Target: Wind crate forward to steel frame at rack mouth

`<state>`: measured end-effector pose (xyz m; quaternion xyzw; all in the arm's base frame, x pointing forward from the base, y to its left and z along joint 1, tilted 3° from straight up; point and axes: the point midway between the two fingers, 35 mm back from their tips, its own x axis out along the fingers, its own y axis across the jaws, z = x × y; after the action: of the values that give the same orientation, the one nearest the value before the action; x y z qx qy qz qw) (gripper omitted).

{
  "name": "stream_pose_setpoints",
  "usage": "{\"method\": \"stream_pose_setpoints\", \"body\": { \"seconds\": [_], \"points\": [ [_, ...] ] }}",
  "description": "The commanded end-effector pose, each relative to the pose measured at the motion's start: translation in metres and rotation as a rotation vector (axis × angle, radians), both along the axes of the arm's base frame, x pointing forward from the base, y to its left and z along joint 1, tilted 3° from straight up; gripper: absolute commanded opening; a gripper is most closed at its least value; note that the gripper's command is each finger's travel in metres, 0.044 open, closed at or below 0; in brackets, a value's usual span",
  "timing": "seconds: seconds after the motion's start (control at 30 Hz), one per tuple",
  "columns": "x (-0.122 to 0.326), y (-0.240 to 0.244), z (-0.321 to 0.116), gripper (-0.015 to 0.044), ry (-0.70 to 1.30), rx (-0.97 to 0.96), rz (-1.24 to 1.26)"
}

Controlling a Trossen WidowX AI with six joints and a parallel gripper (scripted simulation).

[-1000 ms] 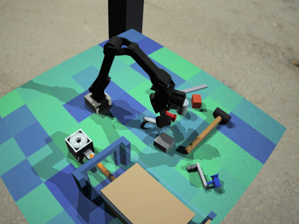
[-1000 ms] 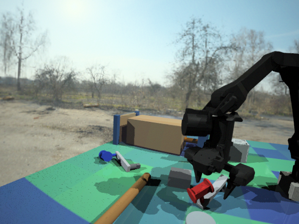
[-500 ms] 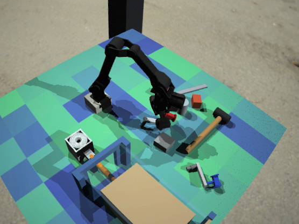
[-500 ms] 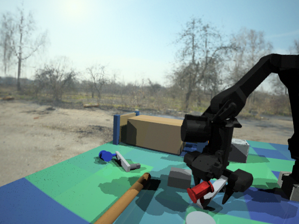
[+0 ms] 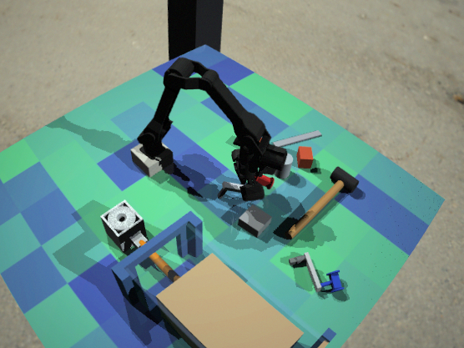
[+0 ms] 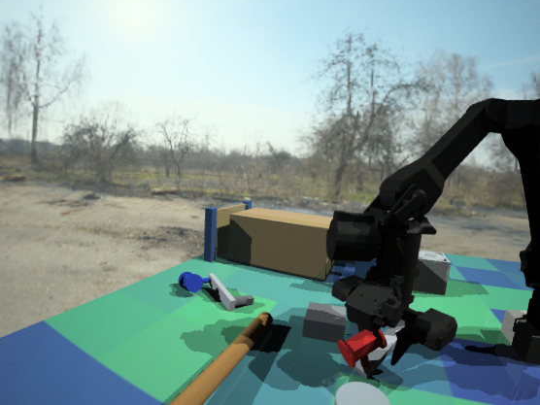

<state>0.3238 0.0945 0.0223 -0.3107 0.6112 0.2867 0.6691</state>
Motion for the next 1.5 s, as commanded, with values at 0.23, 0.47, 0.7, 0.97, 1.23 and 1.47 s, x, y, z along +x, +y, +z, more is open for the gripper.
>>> {"method": "stream_pose_setpoints", "body": {
  "seconds": [0.23,0.47,0.7,0.97,1.23,1.47],
  "points": [
    [0.0,0.0,0.0,0.0065,-0.001,0.001,0.0],
    [0.0,0.0,0.0,0.0,-0.001,0.001,0.0],
    [0.003,0.002,0.036,0.0,0.013,-0.015,-0.002],
    [-0.009,0.001,0.12,0.0,0.045,-0.052,-0.004],
    [-0.009,-0.001,0.12,0.0,0.044,-0.051,-0.003],
    [-0.007,-0.033,0.123,0.0,0.048,-0.045,0.042]
  ]
}}
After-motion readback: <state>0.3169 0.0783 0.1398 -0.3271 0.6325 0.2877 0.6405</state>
